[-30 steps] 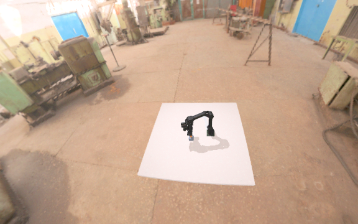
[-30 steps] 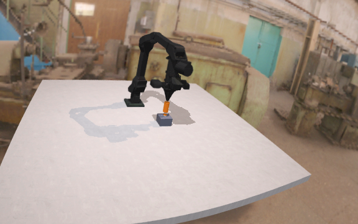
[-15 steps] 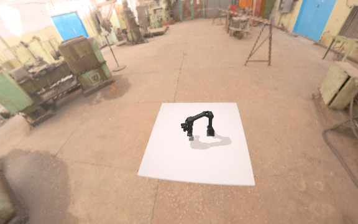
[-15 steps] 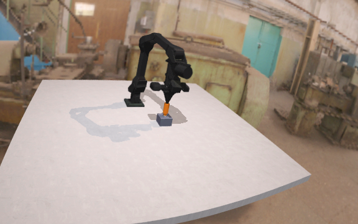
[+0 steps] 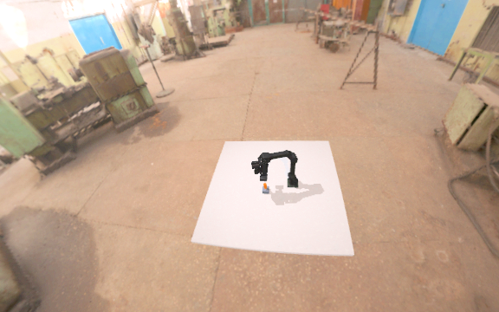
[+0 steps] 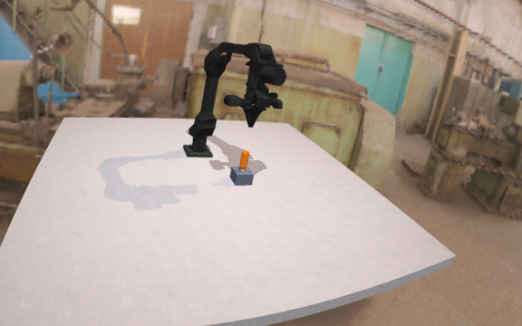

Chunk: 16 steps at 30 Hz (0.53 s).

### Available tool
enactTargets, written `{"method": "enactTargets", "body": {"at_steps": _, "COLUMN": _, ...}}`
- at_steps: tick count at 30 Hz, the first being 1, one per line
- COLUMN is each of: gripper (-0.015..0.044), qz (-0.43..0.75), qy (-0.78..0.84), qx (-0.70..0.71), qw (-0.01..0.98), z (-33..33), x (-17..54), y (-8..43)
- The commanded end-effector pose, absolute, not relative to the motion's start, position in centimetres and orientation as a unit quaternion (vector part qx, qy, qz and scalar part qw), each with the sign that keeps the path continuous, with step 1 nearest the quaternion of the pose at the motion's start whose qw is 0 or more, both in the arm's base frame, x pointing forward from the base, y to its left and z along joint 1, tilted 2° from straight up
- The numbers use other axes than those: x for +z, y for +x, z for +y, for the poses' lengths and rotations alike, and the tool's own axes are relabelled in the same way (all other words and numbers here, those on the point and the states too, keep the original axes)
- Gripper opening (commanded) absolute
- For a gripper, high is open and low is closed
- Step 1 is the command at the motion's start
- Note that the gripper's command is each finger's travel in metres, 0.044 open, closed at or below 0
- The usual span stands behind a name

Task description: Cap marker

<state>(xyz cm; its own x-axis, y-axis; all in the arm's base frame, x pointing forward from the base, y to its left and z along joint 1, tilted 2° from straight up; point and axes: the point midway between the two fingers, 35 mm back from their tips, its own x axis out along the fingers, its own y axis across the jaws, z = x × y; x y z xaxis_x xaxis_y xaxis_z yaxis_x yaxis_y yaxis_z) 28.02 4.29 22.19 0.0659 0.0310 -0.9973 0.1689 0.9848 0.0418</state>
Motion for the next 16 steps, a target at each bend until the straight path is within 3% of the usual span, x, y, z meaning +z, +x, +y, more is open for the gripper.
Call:
{"method": "enactTargets", "body": {"at_steps": 1, "gripper": 0.0079, "qz": 0.685, "qy": 0.074, "qx": -0.050, "qw": 0.723, "z": 4.26, "x": 22.39, "y": 27.93}}
{"method": "enactTargets", "body": {"at_steps": 14, "gripper": 0.0420, "qz": 0.685, "qy": 0.074, "qx": -0.050, "qw": 0.723, "z": 4.26, "x": 22.39, "y": 27.93}}
{"method": "enactTargets", "body": {"at_steps": 16, "gripper": 0.0440, "qz": 0.685, "qy": 0.074, "qx": -0.050, "qw": 0.723, "z": 4.26, "x": 22.39, "y": 27.93}}
